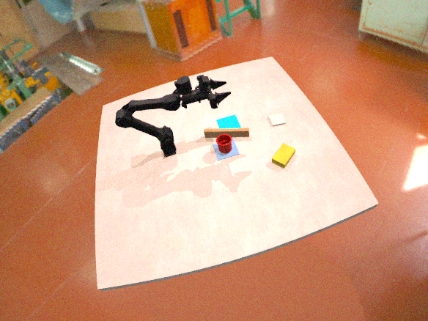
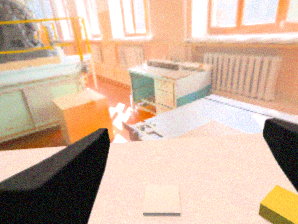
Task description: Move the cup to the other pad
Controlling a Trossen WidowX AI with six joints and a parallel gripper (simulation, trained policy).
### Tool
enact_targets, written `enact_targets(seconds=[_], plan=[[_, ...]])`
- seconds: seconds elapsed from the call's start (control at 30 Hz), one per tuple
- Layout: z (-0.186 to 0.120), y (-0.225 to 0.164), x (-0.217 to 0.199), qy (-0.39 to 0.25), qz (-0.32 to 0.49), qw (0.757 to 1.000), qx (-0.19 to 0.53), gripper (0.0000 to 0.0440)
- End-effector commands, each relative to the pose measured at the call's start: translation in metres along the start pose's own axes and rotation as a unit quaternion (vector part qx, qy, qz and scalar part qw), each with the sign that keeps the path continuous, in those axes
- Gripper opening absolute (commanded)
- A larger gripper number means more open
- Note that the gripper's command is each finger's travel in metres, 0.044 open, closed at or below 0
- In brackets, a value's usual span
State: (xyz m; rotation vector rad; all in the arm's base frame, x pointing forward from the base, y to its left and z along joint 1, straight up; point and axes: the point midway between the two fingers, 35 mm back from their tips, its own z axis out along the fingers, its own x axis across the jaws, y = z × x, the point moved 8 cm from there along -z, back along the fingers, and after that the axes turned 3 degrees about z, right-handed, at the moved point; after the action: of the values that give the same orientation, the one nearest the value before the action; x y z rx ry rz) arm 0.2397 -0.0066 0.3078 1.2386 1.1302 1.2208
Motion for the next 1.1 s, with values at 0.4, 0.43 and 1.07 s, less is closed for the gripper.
enact_targets(seconds=[0.4, 0.43, 1.07], plan=[[-0.001, -0.01, 0.005, -0.002, 0.011, 0.998, 0.065, 0.0059], [-0.001, -0.011, 0.005, -0.002, 0.012, 0.997, 0.072, 0.0037], [0.006, -0.015, 0.02, 0.019, 0.034, 0.978, 0.204, 0.0069]])
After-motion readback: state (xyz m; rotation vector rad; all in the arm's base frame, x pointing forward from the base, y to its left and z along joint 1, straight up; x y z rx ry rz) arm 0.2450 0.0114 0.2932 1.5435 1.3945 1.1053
